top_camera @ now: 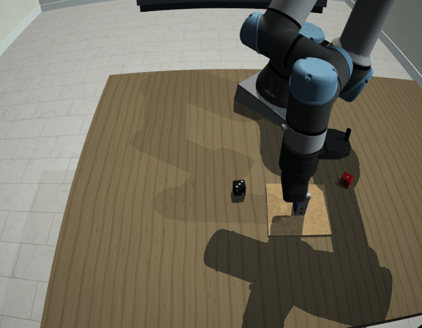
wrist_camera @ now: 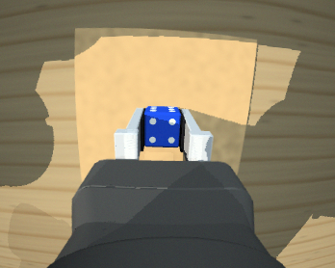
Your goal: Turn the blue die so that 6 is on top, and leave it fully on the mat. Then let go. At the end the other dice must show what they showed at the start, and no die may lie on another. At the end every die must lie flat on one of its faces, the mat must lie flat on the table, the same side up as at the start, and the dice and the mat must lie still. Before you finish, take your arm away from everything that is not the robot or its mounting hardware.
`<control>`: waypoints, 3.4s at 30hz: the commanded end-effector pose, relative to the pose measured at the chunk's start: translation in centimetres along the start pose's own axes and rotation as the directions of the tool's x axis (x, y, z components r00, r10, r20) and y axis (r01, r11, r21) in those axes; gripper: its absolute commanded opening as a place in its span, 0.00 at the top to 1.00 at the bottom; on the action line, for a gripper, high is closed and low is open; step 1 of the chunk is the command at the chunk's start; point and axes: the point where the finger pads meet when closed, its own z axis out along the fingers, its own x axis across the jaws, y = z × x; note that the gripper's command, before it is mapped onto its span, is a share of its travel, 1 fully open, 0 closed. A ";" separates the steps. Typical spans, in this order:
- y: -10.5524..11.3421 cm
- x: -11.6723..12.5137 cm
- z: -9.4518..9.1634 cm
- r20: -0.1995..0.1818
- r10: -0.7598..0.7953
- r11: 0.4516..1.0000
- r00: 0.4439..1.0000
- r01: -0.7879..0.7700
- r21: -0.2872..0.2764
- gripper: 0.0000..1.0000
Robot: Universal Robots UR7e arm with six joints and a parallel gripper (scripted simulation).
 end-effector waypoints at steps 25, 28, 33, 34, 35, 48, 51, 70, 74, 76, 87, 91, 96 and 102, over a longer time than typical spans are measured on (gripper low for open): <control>0.0 0.0 0.0 -0.001 0.000 1.000 1.000 0.000 -0.001 0.27; 0.0 0.0 0.0 -0.001 0.000 1.000 1.000 0.000 -0.001 0.27; 0.0 0.0 0.0 -0.001 0.000 1.000 1.000 0.000 -0.001 0.21; 0.0 0.0 0.0 -0.001 0.000 1.000 1.000 0.000 -0.001 0.21; 0.0 0.0 0.0 -0.001 0.000 1.000 1.000 0.000 -0.001 0.21; 0.0 0.0 -1.2 -0.001 0.000 1.000 1.000 0.000 -0.001 0.21; 0.0 0.0 -2.5 -0.001 0.000 1.000 1.000 0.000 -0.001 0.21; 0.0 0.0 -9.0 -0.001 0.000 1.000 1.000 0.000 -0.001 0.21; 0.0 0.0 -9.0 -0.001 0.000 1.000 1.000 0.000 -0.001 0.00; 0.0 0.0 -9.0 -0.001 0.000 1.000 1.000 0.000 -0.001 0.00; 0.0 0.0 -9.0 -0.001 0.000 1.000 1.000 0.000 -0.001 0.00; 0.0 0.0 -9.0 -0.001 0.000 1.000 1.000 0.000 -0.001 0.00; 0.0 0.0 -9.0 -0.001 0.000 1.000 1.000 0.000 -0.001 0.00; 0.0 0.0 -8.3 -0.001 0.001 1.000 1.000 -0.001 0.000 0.00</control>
